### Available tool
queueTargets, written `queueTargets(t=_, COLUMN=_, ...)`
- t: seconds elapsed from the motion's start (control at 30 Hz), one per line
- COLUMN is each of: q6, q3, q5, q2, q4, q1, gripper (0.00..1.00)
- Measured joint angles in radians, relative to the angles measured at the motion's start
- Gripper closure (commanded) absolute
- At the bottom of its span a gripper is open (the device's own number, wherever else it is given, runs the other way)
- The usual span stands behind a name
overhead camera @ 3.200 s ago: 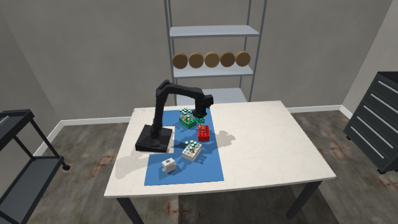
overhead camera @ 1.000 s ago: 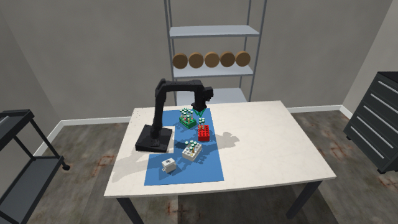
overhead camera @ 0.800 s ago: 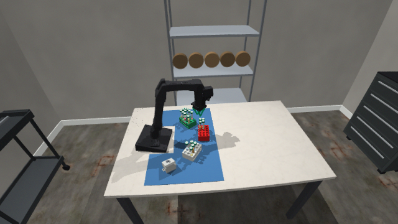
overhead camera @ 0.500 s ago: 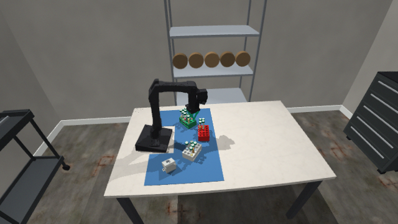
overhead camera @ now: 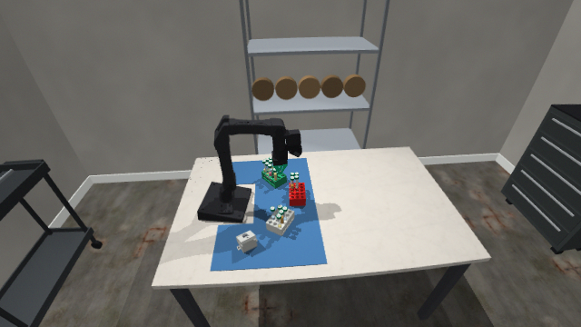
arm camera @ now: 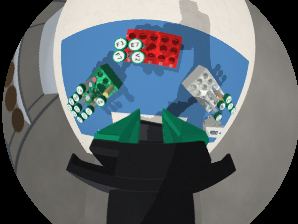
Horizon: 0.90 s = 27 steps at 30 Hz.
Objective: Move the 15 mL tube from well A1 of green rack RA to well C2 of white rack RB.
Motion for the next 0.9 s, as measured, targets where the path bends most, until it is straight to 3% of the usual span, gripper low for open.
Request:
queueTargets(t=0.27, q6=0.189, q3=-0.003, q5=0.005, q2=-0.001, q4=0.003, q1=0.01, gripper=0.7)
queueTargets(t=0.57, q6=0.398, q3=-0.044, q5=0.024, q2=-0.03, q4=-0.002, q1=0.227, gripper=0.7)
queueTargets(t=0.73, q6=0.484, q3=-0.052, q5=0.036, q2=-0.039, q4=-0.006, q1=0.292, gripper=0.7)
queueTargets(t=0.9, q6=0.587, q3=-0.058, q5=0.05, q2=-0.04, q4=-0.006, q1=0.408, gripper=0.7)
